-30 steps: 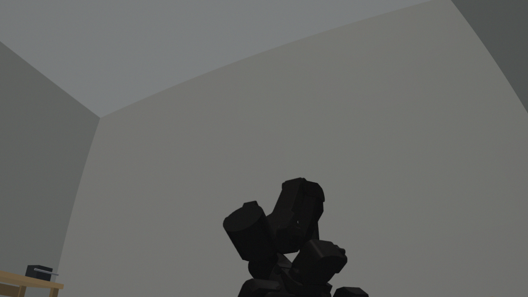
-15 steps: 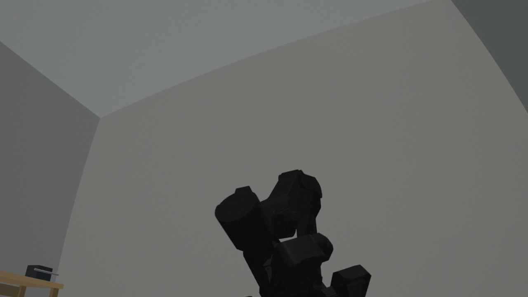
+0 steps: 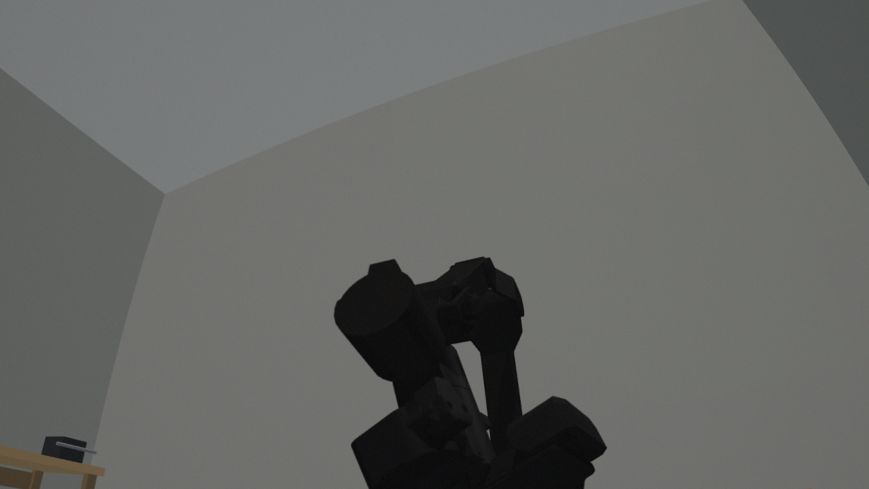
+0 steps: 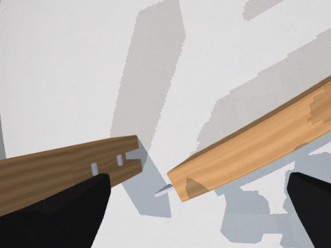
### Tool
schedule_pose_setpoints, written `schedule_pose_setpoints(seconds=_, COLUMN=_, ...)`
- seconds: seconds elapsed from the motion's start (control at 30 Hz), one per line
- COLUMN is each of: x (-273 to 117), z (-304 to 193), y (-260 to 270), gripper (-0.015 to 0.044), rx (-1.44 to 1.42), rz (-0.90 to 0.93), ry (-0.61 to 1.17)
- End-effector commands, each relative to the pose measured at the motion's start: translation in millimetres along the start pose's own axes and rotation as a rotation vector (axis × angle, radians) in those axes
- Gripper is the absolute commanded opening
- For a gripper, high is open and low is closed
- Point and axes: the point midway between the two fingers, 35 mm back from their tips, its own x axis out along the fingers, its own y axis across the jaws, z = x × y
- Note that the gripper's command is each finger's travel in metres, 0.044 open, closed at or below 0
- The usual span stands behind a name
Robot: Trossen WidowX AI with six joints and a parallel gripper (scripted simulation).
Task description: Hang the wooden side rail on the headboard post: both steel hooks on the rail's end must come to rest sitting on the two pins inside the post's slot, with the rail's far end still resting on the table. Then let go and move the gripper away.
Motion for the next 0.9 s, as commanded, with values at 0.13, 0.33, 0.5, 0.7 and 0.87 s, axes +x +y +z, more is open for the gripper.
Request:
schedule_pose_setpoints(seconds=0.13, x=-9.7, z=17.8, y=-10.1, gripper=0.0440, rx=0.626, rz=-0.267, ry=0.025)
schedule_pose_setpoints(seconds=0.33, x=-18.1, z=24.9, y=-15.2, gripper=0.0440, rx=0.936, rz=-0.421, ry=-0.029)
schedule_pose_setpoints(seconds=0.5, x=-19.2, z=25.6, y=-15.7, gripper=0.0440, rx=0.970, rz=-0.439, ry=-0.038)
schedule_pose_setpoints(seconds=0.7, x=-19.2, z=25.6, y=-15.7, gripper=0.0440, rx=0.970, rz=-0.439, ry=-0.038)
schedule_pose_setpoints(seconds=0.87, x=-13.9, z=25.0, y=-17.9, gripper=0.0440, rx=0.970, rz=-0.439, ry=-0.038)
